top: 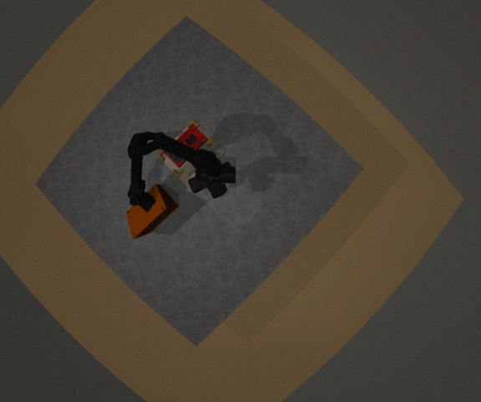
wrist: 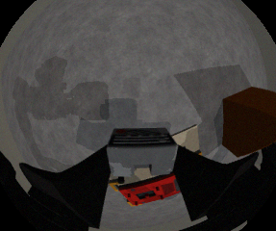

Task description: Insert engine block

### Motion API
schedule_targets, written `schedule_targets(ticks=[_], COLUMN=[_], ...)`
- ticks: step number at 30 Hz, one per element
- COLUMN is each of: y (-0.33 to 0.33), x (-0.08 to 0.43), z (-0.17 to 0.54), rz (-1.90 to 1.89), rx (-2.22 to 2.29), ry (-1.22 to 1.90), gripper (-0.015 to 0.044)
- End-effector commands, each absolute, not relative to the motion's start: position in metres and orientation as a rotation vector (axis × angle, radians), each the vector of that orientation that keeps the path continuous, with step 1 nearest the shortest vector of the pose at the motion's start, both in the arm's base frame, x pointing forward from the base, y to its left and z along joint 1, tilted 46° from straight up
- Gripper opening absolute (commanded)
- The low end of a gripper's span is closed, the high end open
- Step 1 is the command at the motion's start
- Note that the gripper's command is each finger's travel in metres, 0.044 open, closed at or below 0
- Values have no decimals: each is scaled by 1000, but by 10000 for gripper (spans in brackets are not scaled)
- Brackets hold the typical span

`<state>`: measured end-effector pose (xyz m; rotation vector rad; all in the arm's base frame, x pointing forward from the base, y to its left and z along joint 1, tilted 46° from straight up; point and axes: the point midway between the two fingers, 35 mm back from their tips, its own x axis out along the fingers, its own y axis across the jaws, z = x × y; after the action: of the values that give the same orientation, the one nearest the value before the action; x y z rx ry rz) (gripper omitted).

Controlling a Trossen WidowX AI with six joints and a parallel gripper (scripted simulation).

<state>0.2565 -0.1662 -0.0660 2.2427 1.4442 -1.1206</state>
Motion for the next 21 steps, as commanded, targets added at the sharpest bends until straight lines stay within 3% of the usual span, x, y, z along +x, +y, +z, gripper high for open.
schedule_targets(ticks=[1, 21], y=[-167, -150], x=[258, 268], z=[-63, -57], rz=[-1139, -1608], rx=[2223, 1676], ry=[1429, 1197], gripper=[0, 0])
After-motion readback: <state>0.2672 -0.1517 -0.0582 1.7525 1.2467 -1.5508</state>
